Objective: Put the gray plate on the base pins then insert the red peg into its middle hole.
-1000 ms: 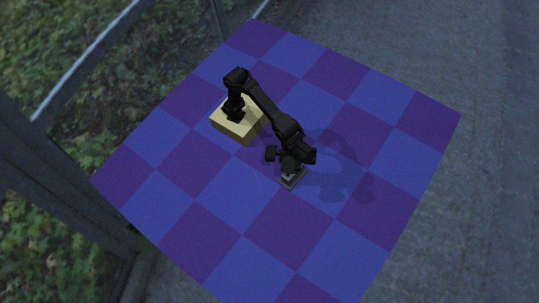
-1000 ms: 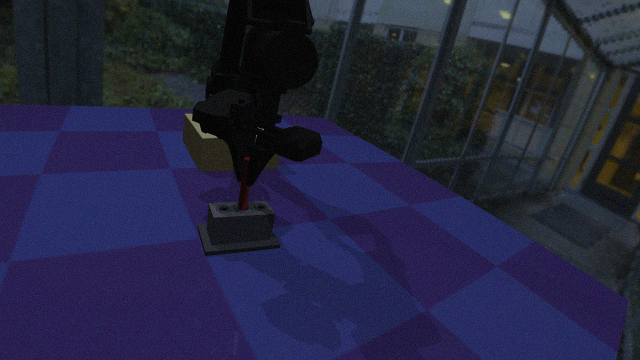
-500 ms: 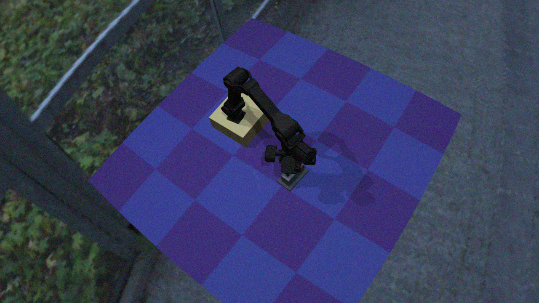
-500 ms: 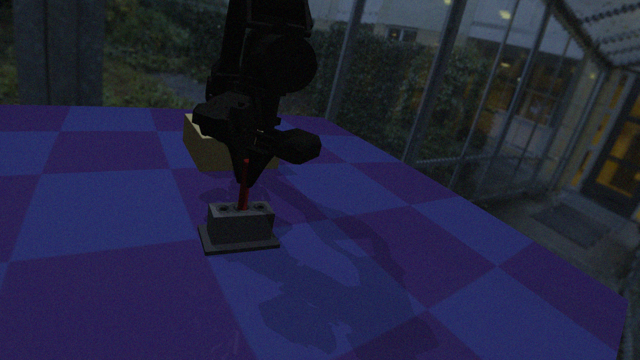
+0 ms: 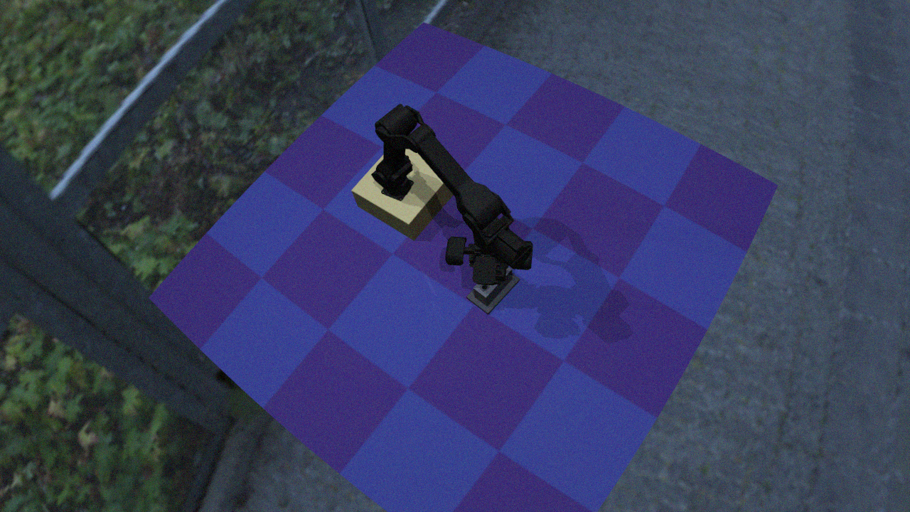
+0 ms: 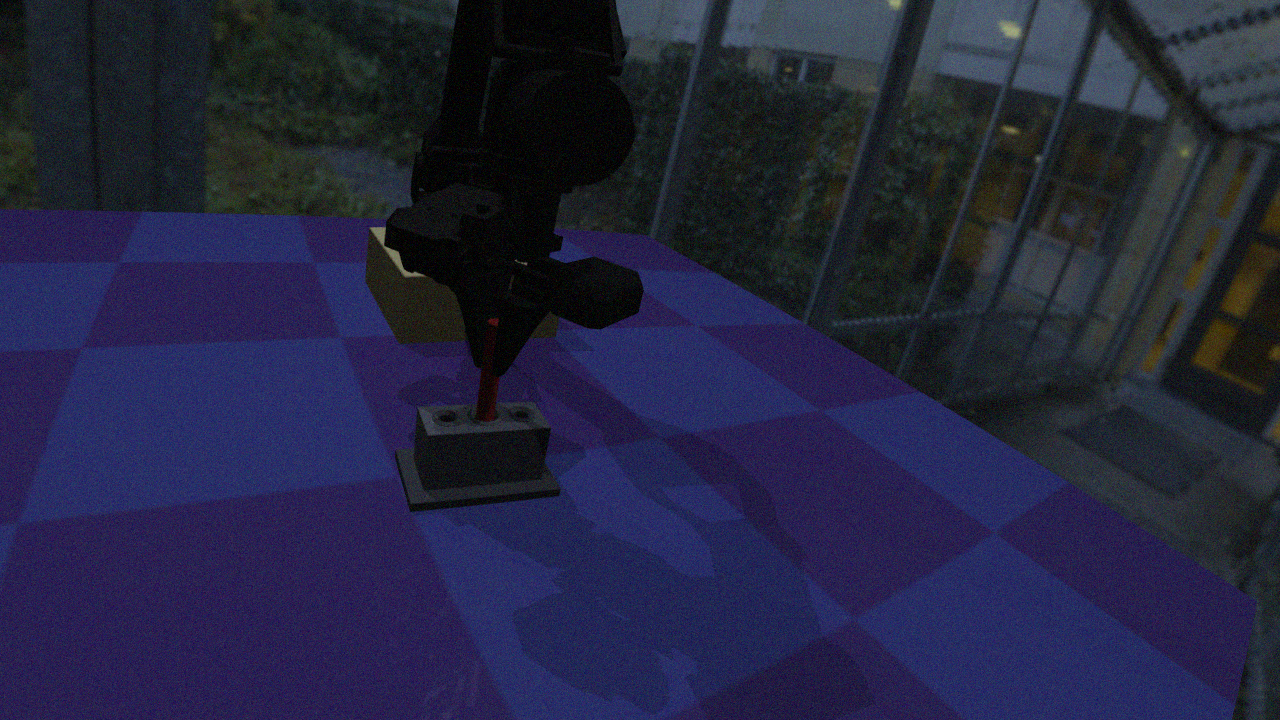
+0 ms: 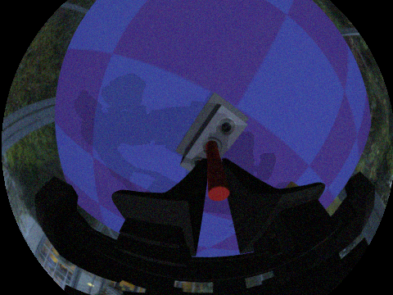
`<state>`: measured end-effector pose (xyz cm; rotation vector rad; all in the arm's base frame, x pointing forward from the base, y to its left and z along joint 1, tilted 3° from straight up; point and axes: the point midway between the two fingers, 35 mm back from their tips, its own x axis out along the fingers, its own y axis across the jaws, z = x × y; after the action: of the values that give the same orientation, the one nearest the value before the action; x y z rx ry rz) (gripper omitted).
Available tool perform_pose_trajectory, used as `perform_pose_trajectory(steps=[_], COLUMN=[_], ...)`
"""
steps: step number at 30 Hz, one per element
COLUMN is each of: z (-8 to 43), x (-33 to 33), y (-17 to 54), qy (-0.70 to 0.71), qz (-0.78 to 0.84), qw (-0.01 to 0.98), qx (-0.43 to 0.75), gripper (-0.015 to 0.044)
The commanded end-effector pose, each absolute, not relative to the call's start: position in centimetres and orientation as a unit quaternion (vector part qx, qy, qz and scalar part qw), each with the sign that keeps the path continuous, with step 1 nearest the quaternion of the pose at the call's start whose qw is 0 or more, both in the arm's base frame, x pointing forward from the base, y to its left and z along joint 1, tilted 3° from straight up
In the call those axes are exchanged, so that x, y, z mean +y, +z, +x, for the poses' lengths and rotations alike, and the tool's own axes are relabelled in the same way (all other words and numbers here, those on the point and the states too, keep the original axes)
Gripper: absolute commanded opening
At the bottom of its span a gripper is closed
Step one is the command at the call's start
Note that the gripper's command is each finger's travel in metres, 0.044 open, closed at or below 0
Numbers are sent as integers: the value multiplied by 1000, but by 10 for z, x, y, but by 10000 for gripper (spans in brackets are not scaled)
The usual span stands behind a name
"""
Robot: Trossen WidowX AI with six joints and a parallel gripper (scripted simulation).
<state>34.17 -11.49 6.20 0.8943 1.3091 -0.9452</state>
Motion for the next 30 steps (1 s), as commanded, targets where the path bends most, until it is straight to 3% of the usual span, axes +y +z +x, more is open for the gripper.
perform_pose_trajectory(steps=[1,29,30], z=[340,341,341], x=[-115,-115,-115], y=[61,60,60], qy=[-409,-409,-409], qz=[386,387,387], qw=[602,603,603], qx=[566,566,566], gripper=[0,0,26])
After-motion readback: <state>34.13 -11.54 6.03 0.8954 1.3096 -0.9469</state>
